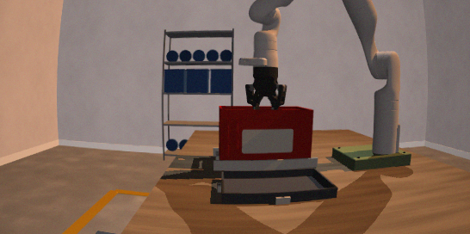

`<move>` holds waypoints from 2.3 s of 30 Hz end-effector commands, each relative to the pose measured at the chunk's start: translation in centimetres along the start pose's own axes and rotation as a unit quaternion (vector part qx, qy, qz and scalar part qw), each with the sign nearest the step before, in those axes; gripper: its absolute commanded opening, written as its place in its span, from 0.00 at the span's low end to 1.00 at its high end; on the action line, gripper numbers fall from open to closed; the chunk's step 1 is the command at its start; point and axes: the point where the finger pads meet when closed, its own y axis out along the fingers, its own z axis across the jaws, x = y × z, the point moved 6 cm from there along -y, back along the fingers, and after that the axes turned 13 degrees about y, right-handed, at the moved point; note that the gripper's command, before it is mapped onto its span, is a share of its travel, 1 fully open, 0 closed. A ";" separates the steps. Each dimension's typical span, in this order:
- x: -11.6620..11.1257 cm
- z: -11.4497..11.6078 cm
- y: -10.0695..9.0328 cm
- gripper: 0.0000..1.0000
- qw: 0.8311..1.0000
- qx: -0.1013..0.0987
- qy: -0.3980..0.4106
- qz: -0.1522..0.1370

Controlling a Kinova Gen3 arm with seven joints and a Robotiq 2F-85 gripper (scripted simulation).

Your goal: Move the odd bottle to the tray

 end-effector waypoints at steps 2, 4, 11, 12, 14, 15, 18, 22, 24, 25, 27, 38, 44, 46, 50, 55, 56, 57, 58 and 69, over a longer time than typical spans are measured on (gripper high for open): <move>0.0 0.0 -0.4 0.64 1.000 0.001 0.000 0.001; 0.0 0.0 -0.7 0.64 1.000 0.001 0.000 0.001; 0.0 0.0 -1.8 0.64 1.000 0.001 0.000 0.001; 0.0 0.0 -2.1 0.64 1.000 0.001 0.000 0.001; 0.0 0.0 -2.8 0.64 1.000 0.001 0.000 0.001; 0.0 0.0 -3.1 0.64 1.000 0.001 0.000 0.001; 0.0 0.0 -4.2 0.64 1.000 0.001 0.000 0.001; 0.0 0.0 -5.6 0.64 1.000 0.001 0.000 0.001; 0.0 0.0 -6.3 0.64 1.000 0.001 0.000 0.001; 0.0 0.0 -6.6 0.64 1.000 0.001 0.000 0.001; 0.0 0.0 -6.9 0.64 1.000 0.001 0.000 0.001; 0.0 0.0 -8.6 0.64 1.000 0.001 0.000 0.001; 0.0 0.0 -8.7 0.64 1.000 0.001 0.000 0.001; 0.0 0.0 -8.7 0.00 1.000 0.001 0.000 0.001; 0.0 0.0 -8.7 0.00 1.000 0.001 0.000 0.001; 0.0 0.0 -8.7 0.00 1.000 0.001 0.000 0.001; 0.0 0.0 -8.7 0.00 1.000 0.001 0.000 0.001; 0.0 0.0 -8.7 0.00 1.000 0.001 0.000 0.001; 0.0 0.0 -8.7 0.00 1.000 0.001 0.000 0.001; 0.0 0.0 -8.7 0.00 1.000 0.001 0.000 0.001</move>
